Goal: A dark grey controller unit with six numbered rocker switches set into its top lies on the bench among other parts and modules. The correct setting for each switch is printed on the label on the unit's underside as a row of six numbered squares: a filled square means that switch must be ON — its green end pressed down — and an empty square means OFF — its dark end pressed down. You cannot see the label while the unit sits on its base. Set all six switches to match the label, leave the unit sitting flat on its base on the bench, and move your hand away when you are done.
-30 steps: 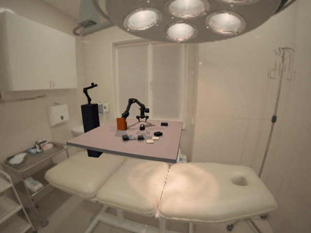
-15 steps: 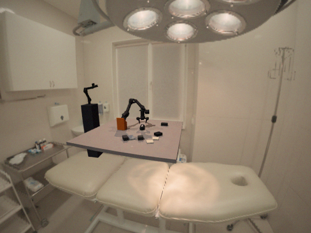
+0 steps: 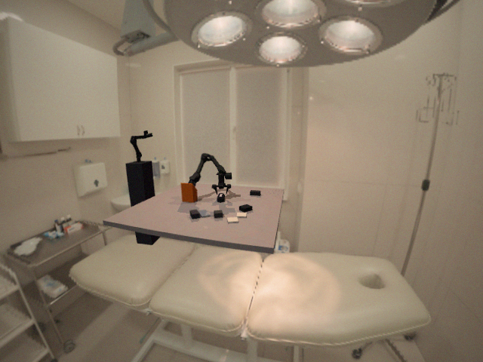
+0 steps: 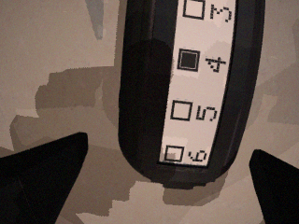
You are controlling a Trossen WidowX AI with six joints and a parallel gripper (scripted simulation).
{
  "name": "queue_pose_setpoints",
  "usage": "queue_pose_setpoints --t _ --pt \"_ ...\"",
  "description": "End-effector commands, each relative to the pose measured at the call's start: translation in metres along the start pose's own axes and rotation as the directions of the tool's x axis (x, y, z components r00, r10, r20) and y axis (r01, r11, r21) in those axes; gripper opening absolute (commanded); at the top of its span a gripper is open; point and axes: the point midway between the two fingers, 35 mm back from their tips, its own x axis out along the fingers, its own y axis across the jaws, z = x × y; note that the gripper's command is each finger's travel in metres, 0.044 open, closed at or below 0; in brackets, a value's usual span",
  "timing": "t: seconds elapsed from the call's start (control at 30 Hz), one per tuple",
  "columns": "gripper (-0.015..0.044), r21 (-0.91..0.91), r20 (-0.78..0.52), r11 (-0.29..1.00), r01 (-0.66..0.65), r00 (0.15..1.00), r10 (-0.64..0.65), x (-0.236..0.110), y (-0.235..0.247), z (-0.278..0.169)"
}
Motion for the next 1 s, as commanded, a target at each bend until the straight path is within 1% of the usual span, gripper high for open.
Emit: queue_pose_setpoints --t 0.0,0.2,0.3,0.47,0.97 --pt "0.0440 0.008 0.000 1.000 0.006 1.000 -0.006 0.0084 -0.0033 0.0012" --pt "0.0440 0.006 -0.002 1.000 0.006 1.000 -0.006 0.0152 -0.0041 0.0006" --pt "0.0361 0.006 -0.002 1.000 0.006 1.000 -0.006 0.0152 -0.0041 0.0006" --pt "0.0328 0.006 -0.002 1.000 0.006 1.000 -0.006 0.0152 -0.0041 0.0006" --pt "0.0326 0.006 -0.002 1.000 0.006 1.000 -0.006 0.0127 -0.0040 0.0013"
